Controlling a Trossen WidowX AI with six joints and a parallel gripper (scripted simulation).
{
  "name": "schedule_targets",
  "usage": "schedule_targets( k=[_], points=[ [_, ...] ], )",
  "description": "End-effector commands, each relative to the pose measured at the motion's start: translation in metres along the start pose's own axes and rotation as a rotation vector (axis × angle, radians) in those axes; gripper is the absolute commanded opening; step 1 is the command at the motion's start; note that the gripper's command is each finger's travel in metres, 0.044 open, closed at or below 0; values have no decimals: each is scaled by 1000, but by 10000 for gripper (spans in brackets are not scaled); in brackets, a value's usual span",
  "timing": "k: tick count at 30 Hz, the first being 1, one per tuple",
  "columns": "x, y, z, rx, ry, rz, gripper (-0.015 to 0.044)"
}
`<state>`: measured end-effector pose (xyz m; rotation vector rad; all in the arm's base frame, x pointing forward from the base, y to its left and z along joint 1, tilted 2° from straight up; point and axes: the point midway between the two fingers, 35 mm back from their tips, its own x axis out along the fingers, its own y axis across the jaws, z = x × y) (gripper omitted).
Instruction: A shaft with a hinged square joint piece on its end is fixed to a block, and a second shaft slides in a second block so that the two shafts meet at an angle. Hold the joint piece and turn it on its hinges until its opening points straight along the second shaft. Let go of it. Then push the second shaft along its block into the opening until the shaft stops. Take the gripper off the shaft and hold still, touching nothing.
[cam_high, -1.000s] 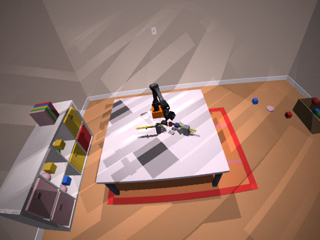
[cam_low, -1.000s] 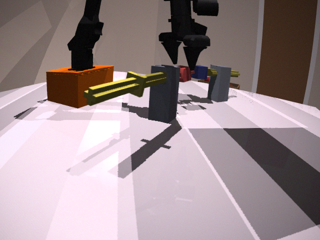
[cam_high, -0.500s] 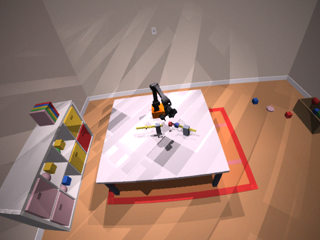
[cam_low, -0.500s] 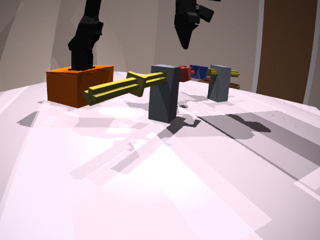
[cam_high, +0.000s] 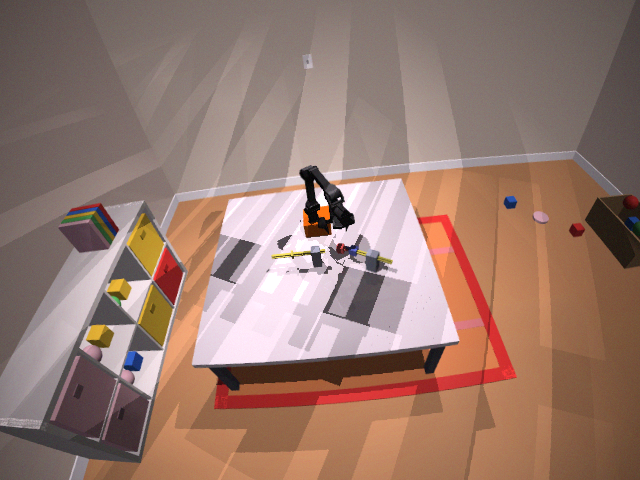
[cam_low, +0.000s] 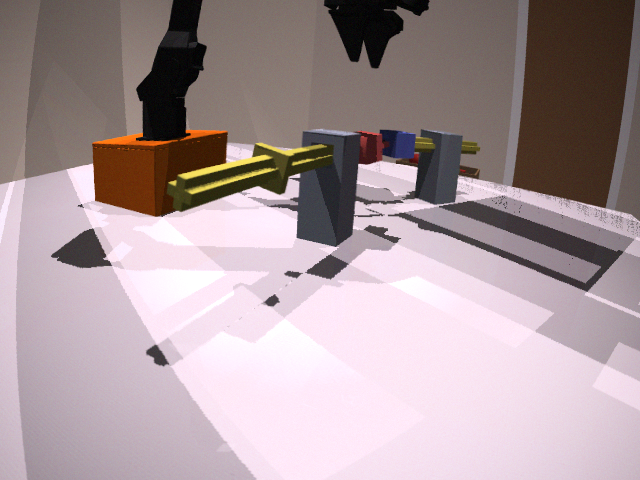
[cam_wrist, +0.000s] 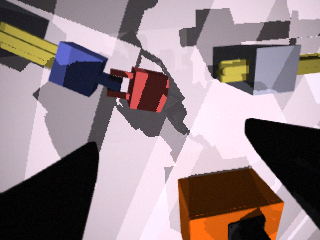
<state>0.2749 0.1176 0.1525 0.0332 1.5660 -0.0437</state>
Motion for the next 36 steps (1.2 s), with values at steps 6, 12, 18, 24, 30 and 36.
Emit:
schedule_targets(
  k=[6,12,18,24,30,36],
  points=[
    [26,-35,-11,23,0,-8,440],
    [36,-46,-16,29,0,-9,440],
    [37,-47,-16,194,-2,4,440],
    [39,-47,-17,380,-3,18,440],
    [41,-48,-17,566,-2,32,440],
    [43,-48,-17,752,2,47,440]
  ],
)
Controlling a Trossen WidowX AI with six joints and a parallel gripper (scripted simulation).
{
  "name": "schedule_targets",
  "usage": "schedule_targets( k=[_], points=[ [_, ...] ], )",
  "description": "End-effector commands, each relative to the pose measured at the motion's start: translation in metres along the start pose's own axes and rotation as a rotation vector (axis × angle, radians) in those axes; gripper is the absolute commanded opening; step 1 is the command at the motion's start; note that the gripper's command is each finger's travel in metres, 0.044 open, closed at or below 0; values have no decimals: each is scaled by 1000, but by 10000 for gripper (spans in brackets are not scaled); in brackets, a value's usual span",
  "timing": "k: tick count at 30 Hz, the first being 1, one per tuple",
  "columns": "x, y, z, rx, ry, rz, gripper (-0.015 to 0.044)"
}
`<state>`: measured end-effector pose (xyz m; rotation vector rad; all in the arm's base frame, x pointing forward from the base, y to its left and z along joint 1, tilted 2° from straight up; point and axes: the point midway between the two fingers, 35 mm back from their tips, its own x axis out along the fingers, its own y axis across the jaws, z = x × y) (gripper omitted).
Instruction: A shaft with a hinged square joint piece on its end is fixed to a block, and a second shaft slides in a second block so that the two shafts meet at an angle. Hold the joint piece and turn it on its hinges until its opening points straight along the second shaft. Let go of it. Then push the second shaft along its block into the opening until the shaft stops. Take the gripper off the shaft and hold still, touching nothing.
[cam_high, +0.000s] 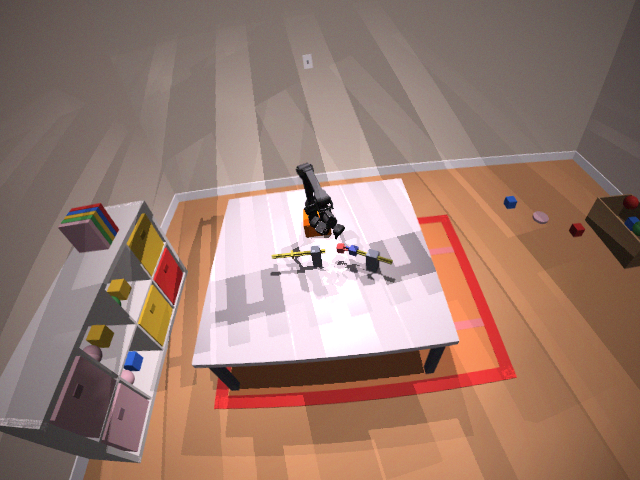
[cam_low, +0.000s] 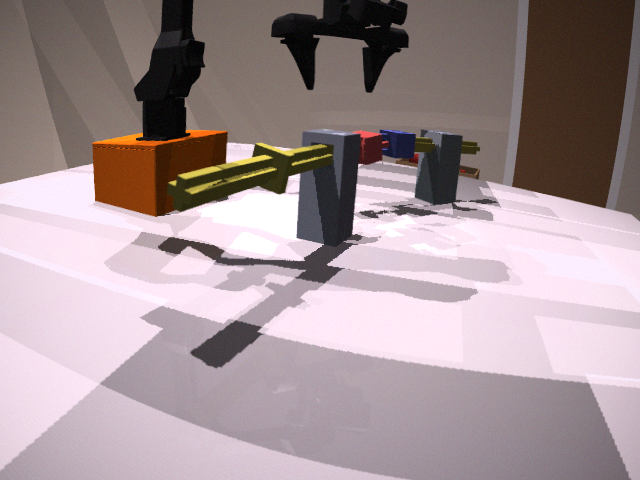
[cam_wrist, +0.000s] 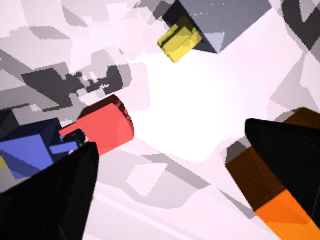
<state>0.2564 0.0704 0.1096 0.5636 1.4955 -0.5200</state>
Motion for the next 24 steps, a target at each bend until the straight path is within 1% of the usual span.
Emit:
schedule_targets(
  k=[1,24],
  points=[
    [1,-1,0,139,5,15,440],
    [8,-3,1,850,46,55,440]
  ],
)
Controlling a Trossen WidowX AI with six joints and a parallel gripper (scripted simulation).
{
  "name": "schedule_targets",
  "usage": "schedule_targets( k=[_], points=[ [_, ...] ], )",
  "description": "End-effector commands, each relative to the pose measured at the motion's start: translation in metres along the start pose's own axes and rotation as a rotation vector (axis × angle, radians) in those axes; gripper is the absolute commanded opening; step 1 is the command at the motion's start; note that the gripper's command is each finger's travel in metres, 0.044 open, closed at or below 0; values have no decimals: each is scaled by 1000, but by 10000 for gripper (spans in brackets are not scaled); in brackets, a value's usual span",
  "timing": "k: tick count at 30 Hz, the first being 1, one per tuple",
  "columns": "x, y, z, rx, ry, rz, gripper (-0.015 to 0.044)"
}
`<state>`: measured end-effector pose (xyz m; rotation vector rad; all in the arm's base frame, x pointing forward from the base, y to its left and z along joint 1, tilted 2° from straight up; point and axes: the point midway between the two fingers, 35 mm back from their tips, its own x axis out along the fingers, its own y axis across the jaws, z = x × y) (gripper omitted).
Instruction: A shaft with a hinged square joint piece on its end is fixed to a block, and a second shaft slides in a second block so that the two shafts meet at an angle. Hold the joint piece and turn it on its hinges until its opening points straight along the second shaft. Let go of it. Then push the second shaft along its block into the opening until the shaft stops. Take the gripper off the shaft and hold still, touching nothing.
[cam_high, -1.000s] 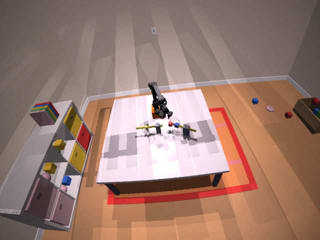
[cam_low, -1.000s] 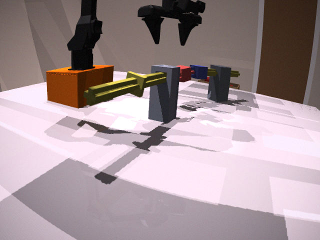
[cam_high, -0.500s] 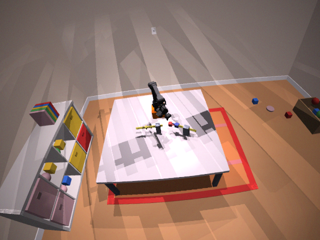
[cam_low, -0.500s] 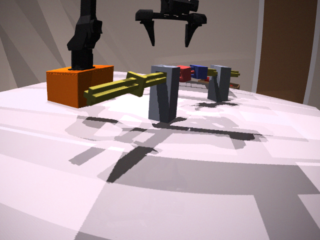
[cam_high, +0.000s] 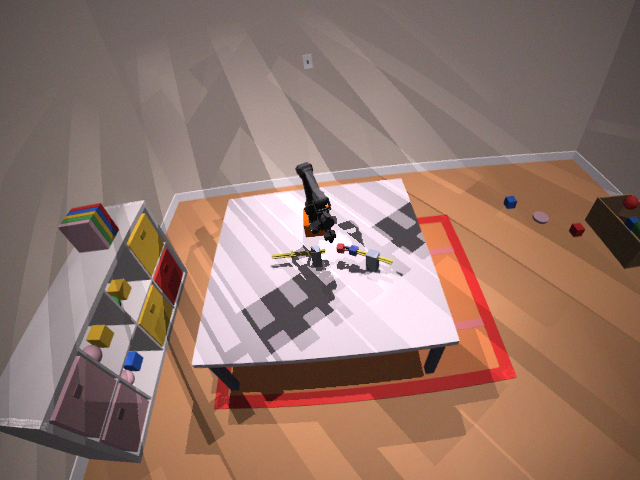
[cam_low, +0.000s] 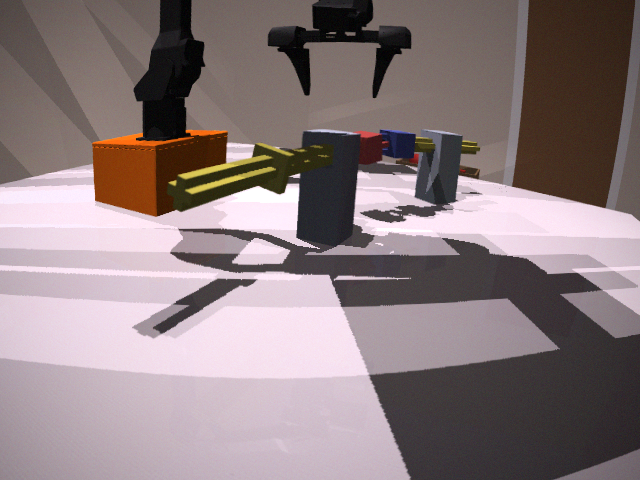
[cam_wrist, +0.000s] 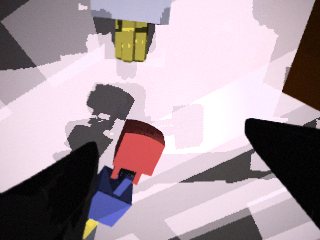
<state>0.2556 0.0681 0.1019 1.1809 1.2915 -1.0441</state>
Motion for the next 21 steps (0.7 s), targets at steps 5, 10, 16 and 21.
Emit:
schedule_targets(
  k=[5,10,16,21],
  points=[
    [2,-1,1,262,22,12,440],
    [3,-1,2,416,34,15,440],
    [4,-2,2,524,43,16,440],
    [5,-1,2,524,43,16,440]
  ],
)
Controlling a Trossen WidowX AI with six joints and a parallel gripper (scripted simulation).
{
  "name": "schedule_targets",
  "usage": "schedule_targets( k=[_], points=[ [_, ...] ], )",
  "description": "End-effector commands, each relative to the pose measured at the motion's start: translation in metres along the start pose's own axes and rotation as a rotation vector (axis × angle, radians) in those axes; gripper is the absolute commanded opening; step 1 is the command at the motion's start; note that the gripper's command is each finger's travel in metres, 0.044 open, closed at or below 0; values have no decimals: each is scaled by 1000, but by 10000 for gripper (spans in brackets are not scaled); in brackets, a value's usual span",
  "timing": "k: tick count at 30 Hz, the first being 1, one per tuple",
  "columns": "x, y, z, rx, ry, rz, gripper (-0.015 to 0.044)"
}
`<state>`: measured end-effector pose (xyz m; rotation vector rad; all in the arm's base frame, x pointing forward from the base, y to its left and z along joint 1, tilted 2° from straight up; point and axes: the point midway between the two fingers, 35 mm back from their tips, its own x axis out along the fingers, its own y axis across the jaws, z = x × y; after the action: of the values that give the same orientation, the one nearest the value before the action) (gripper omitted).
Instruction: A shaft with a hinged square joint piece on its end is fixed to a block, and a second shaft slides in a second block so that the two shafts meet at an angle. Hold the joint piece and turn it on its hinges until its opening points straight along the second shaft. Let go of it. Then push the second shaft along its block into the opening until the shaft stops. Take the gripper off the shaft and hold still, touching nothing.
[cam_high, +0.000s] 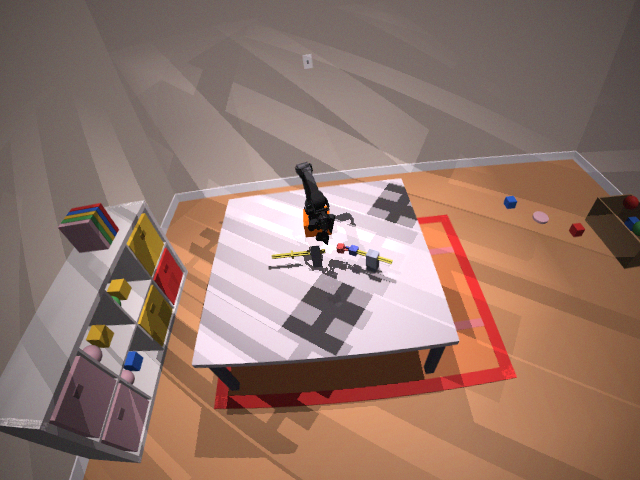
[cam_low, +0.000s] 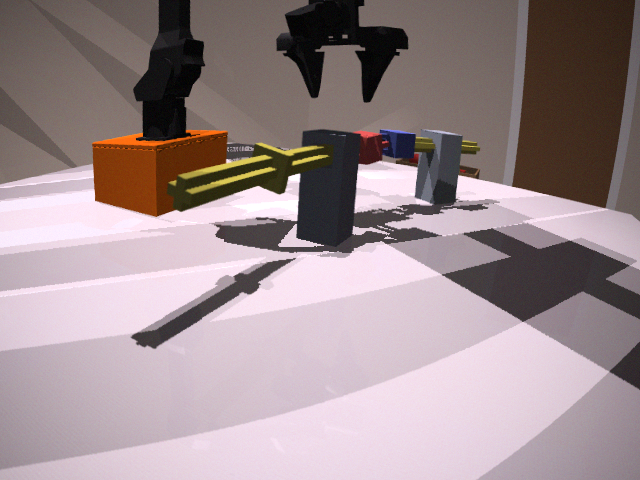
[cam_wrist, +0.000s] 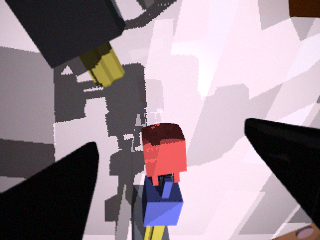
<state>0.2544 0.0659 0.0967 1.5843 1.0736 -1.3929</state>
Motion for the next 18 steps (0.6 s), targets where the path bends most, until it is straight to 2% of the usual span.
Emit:
schedule_targets(
  k=[1,18],
  points=[
    [3,0,0,19,7,2,440],
    [80,0,11,19,6,1,440]
  ],
)
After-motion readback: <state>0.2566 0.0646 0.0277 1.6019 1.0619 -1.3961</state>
